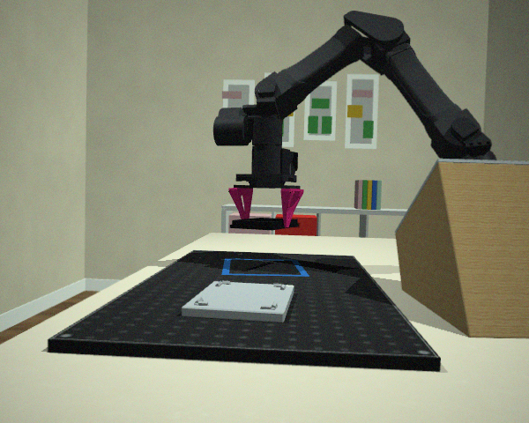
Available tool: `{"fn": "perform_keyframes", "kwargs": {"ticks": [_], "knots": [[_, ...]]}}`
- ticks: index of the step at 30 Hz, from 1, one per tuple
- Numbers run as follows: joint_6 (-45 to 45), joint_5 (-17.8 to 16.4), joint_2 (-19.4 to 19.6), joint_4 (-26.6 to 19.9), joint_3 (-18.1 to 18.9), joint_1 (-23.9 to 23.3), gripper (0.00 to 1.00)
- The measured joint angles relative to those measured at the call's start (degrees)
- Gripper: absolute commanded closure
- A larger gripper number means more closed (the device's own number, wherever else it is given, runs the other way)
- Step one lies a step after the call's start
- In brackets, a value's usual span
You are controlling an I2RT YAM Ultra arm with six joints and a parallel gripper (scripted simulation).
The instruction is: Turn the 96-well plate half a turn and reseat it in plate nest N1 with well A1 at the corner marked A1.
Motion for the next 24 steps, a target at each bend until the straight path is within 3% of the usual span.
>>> {"fn": "perform_keyframes", "kwargs": {"ticks": [24], "knots": [[-3.0, 0.3, 0.3, 0.2, -0.5, 1.1, 1.00]]}}
